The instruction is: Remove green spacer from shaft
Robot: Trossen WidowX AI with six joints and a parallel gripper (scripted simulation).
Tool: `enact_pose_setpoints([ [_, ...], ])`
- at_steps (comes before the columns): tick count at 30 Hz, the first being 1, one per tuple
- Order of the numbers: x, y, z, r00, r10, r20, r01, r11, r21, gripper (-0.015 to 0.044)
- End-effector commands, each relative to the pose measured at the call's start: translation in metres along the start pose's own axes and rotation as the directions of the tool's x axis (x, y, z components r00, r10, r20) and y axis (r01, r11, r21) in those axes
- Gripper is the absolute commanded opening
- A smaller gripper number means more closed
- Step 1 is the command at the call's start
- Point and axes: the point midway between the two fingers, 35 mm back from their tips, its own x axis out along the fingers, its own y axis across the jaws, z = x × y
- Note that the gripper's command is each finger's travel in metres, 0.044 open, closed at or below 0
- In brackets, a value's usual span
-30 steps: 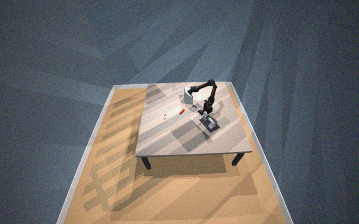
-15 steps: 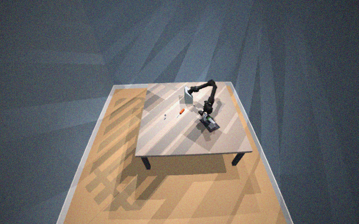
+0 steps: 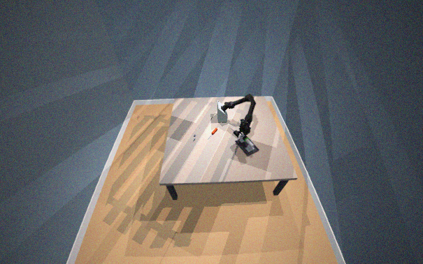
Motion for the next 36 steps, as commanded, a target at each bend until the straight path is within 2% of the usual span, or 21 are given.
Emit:
enact_pose_setpoints([
  [1, 0.0007, -0.0011, -0.0007, 1.000, -0.005, -0.002, 0.005, 1.000, 0.004, 0.0440],
  [15, 0.0011, -0.0034, -0.0014, 1.000, -0.005, -0.002, 0.005, 1.000, 0.004, 0.0440],
  [30, 0.0002, -0.0016, -0.0005, 1.000, -0.001, 0.000, 0.001, 1.000, 0.004, 0.0046],
  [36, 0.0002, -0.0016, -0.0005, 1.000, -0.001, 0.000, 0.001, 1.000, 0.004, 0.0006],
])
